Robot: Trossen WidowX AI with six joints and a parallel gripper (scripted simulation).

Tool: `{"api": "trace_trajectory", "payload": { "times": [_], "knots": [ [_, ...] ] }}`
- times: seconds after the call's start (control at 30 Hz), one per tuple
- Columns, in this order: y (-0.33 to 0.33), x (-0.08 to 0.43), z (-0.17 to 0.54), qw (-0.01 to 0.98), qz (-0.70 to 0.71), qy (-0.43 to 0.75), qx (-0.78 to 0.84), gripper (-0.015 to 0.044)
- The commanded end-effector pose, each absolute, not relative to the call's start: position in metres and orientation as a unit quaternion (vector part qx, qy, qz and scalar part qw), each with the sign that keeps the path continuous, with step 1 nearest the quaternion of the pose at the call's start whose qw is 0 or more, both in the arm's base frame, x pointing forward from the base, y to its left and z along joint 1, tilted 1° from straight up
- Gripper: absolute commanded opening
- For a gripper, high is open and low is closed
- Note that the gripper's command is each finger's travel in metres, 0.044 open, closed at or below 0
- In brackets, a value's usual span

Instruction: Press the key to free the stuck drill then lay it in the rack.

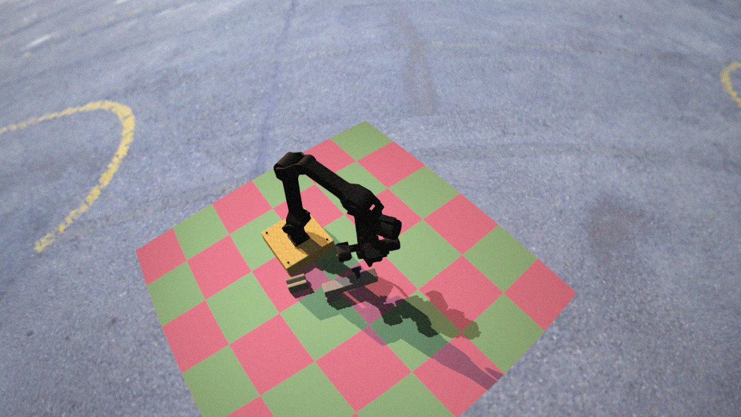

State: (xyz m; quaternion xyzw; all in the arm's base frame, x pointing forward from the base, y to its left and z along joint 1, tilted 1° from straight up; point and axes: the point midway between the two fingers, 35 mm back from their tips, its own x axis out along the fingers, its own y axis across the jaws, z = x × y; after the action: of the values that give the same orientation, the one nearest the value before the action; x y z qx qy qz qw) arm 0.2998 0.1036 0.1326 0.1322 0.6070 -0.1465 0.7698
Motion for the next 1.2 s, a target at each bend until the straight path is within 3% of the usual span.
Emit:
{"api": "trace_trajectory", "payload": {
  "times": [0.0,1.17],
  "knots": [
    [0.065,0.283,0.133,0.707,-0.092,0.691,0.116,0.0000],
    [0.066,0.280,0.119,0.707,-0.092,0.691,0.117,0.0000]
  ]
}}
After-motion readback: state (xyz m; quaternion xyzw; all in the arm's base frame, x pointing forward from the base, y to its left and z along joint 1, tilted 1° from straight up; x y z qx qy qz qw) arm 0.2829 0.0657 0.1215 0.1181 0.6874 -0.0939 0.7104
